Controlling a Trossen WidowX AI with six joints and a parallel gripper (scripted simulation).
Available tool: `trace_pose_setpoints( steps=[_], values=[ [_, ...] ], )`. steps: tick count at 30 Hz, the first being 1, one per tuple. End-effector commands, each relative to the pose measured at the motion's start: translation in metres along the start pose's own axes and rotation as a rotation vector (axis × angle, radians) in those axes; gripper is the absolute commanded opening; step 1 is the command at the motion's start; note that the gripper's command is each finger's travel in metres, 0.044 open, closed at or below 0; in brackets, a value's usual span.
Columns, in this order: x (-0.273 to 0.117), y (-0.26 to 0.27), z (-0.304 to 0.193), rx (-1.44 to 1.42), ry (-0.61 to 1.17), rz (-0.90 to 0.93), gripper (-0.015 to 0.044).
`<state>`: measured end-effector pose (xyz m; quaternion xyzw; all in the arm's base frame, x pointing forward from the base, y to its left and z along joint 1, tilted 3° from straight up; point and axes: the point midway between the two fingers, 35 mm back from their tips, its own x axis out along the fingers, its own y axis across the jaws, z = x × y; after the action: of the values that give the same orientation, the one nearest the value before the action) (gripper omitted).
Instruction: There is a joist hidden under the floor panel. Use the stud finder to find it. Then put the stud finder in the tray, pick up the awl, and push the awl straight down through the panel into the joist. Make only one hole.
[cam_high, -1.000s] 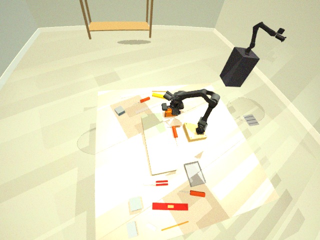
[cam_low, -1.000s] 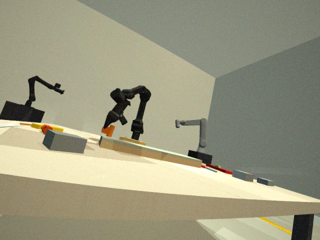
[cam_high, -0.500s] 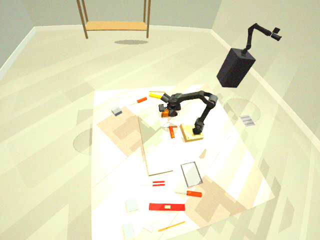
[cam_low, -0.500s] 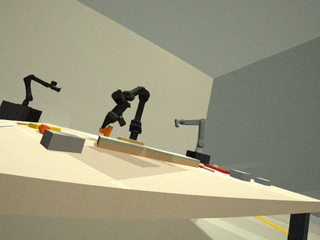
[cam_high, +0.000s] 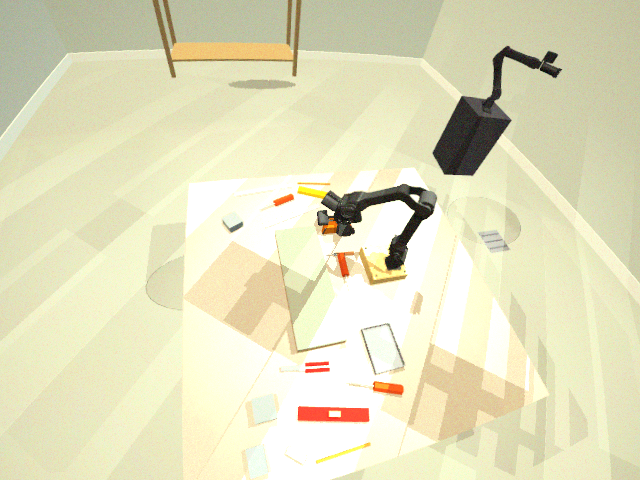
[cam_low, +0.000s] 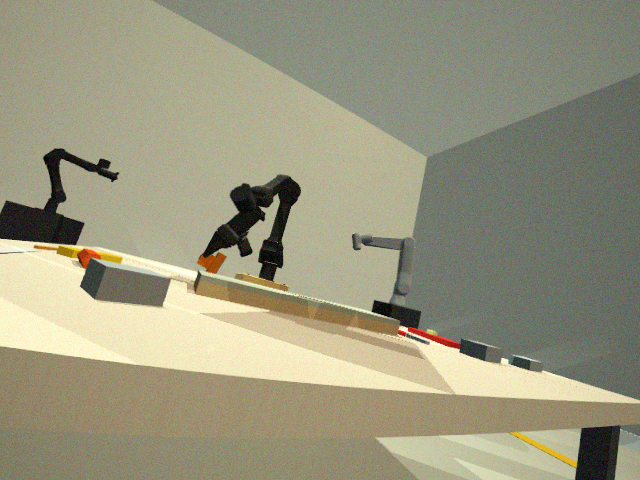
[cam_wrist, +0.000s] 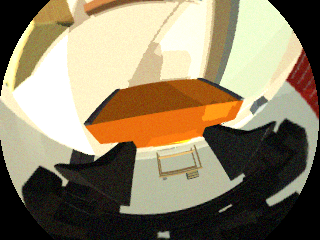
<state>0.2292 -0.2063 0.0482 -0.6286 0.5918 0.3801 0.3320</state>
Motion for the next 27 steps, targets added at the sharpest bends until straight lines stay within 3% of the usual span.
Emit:
trace_pose_setpoints(
  steps=[1, 27],
  values=[
    [-0.0010, 0.0003, -0.0003, 0.008, 0.037, -0.001, 0.0000],
    [0.0000, 0.0000, 0.0046, 0.010, 0.210, -0.001, 0.0000]
  ],
)
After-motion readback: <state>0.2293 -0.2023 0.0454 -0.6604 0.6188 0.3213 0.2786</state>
